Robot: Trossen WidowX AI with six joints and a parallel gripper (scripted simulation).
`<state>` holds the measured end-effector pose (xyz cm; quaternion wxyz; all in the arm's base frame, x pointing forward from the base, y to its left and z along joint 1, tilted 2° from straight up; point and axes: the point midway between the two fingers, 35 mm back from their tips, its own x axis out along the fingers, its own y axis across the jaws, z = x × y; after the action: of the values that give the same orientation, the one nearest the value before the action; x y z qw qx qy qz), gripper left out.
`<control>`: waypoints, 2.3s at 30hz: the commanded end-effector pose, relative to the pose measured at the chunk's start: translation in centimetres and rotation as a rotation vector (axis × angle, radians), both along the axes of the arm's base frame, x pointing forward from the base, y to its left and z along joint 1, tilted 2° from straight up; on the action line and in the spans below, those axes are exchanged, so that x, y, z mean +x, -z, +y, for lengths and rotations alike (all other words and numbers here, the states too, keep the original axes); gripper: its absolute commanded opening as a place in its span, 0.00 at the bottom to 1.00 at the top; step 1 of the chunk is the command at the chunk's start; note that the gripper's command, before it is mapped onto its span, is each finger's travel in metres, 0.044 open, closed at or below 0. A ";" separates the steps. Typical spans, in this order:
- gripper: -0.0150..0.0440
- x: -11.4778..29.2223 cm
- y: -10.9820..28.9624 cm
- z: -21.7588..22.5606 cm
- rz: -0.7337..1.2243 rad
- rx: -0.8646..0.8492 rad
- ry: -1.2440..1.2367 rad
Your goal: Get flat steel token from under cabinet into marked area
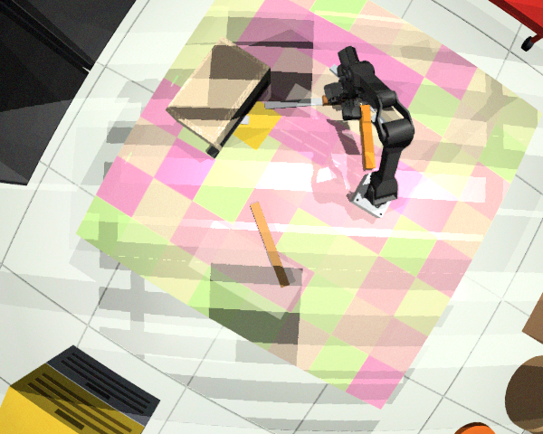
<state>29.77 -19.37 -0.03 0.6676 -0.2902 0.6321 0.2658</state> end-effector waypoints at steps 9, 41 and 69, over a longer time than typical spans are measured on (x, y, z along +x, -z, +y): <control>0.43 0.5 -0.1 0.5 -0.001 -0.002 -0.003; 0.53 0.5 0.1 0.5 -0.002 -0.002 -0.001; 0.25 1.8 0.1 1.8 -0.005 0.000 0.002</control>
<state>31.00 -18.13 -0.15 0.6687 -0.2896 0.6320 0.2638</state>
